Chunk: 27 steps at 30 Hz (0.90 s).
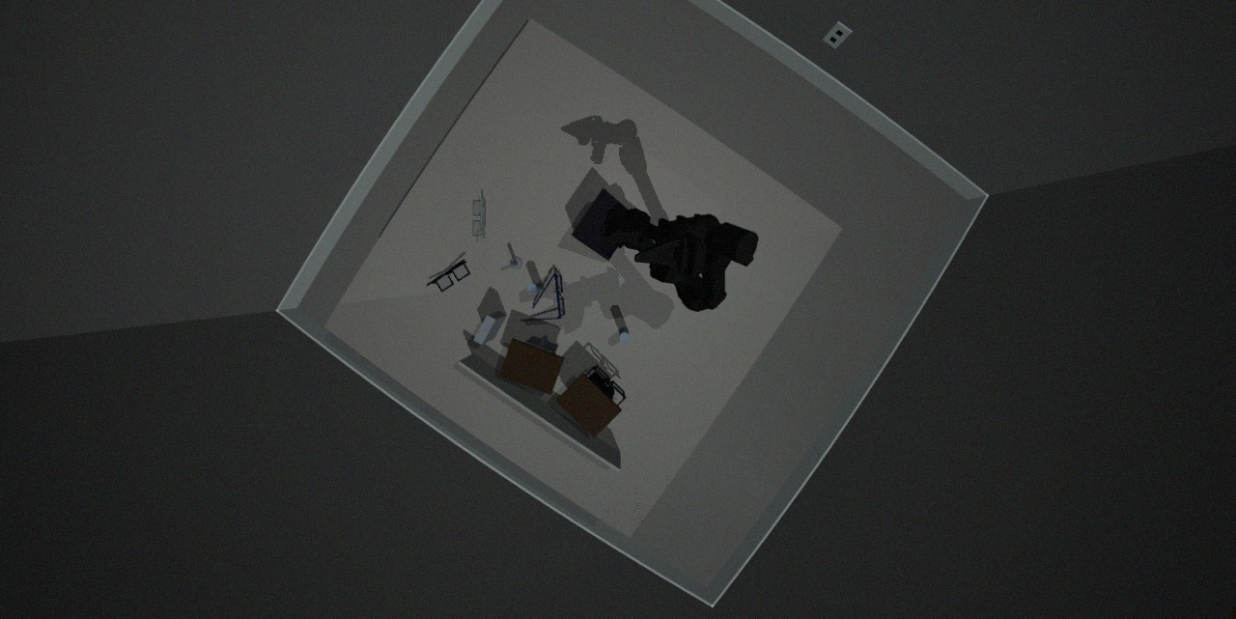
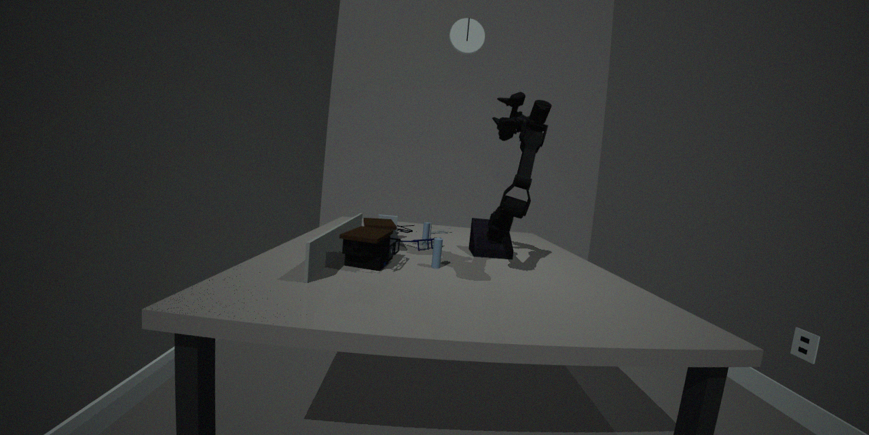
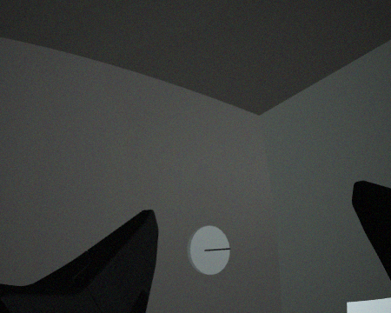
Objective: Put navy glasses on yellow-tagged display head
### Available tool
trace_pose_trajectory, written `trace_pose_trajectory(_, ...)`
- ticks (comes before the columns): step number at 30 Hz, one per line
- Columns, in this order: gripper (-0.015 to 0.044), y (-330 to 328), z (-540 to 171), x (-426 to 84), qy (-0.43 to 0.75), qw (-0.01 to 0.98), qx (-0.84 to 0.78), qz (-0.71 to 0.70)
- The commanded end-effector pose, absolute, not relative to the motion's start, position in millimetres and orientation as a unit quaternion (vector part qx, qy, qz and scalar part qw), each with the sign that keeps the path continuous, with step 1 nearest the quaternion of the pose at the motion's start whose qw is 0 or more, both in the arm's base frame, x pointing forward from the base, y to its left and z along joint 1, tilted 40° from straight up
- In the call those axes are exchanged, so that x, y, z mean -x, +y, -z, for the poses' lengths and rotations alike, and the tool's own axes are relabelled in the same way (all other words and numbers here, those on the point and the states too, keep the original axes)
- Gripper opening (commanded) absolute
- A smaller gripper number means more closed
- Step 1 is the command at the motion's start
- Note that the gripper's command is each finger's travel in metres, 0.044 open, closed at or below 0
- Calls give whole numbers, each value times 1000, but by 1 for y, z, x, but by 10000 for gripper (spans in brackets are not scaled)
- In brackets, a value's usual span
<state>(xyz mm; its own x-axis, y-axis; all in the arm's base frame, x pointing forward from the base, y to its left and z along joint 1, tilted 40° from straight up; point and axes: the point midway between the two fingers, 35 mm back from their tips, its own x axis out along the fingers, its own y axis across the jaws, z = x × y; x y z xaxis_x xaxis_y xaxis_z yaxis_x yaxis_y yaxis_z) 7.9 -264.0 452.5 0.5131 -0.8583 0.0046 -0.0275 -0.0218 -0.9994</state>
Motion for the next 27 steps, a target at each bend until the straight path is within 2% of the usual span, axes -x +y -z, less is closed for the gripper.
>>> trace_pose_trajectory(1,426,-264,-452,-8,354,603,626,344)
trace_pose_trajectory(8,440,-264,-452,-8,354,603,626,344)
trace_pose_trajectory(11,361,-277,-440,-13,350,623,612,339)
trace_pose_trajectory(15,256,-304,-412,-27,318,717,525,330)
trace_pose_trajectory(24,20,-347,-335,-82,287,879,247,290)
trace_pose_trajectory(25,0,-351,-323,-93,285,894,205,277)
trace_pose_trajectory(27,0,-355,-297,-116,287,918,116,249)
